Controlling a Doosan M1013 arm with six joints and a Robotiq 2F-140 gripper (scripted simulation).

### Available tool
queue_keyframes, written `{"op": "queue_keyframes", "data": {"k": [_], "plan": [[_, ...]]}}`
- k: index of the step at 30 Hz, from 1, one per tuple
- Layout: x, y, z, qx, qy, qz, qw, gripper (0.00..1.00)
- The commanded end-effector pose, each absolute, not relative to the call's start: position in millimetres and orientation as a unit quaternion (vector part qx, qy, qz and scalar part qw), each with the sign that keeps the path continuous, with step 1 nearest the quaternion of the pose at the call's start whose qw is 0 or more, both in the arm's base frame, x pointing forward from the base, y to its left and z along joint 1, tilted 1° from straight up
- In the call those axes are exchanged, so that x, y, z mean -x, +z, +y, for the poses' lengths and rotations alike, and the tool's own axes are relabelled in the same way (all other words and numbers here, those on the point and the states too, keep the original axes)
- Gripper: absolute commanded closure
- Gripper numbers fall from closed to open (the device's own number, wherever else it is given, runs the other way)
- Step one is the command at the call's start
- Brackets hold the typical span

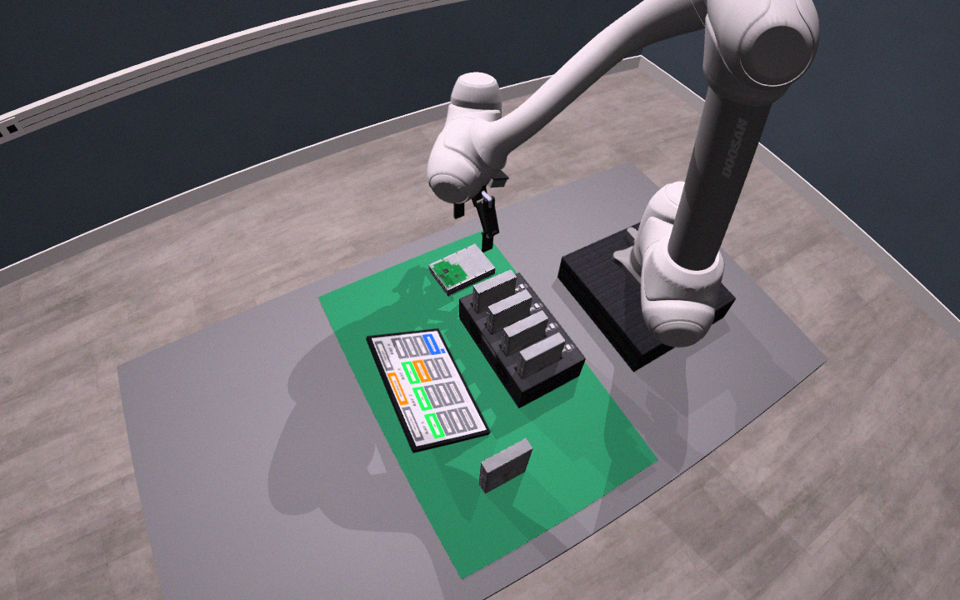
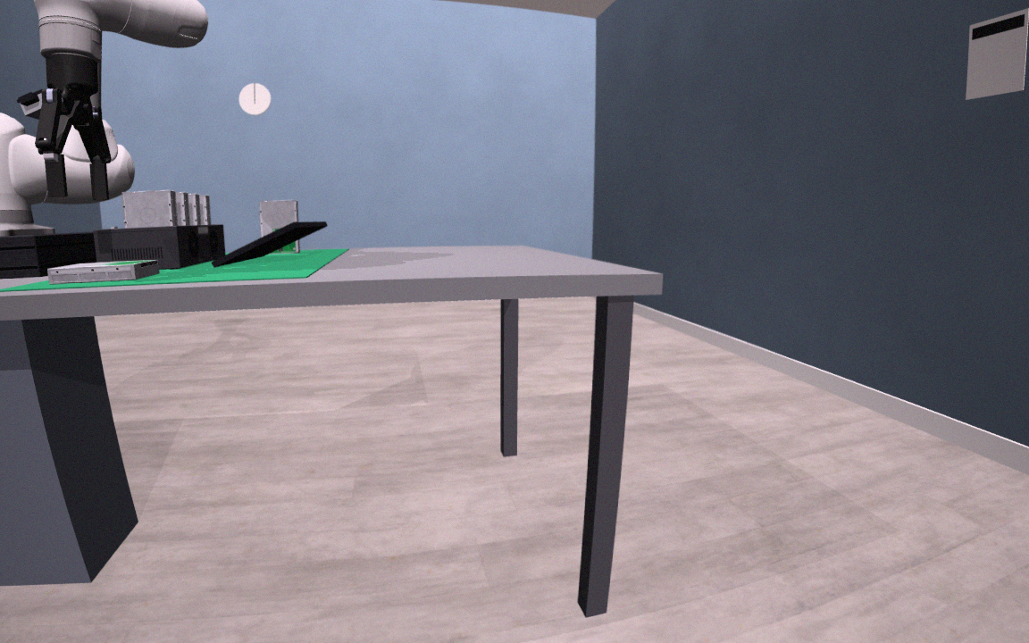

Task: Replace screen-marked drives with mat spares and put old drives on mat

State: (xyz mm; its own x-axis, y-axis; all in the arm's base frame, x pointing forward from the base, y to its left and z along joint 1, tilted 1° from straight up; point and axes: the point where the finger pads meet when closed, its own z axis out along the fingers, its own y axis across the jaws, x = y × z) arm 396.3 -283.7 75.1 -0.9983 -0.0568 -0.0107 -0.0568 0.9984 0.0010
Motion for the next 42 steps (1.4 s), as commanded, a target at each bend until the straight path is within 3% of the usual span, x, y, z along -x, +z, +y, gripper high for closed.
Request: {"op": "queue_keyframes", "data": {"k": [1,21,42], "plan": [[-397,59,-284,0.028,0.000,1.000,0.006,0.11],[-398,-7,-284,0.028,0.000,1.000,0.006,0.11],[-398,-15,-284,0.028,0.000,1.000,0.006,0.11]]}}
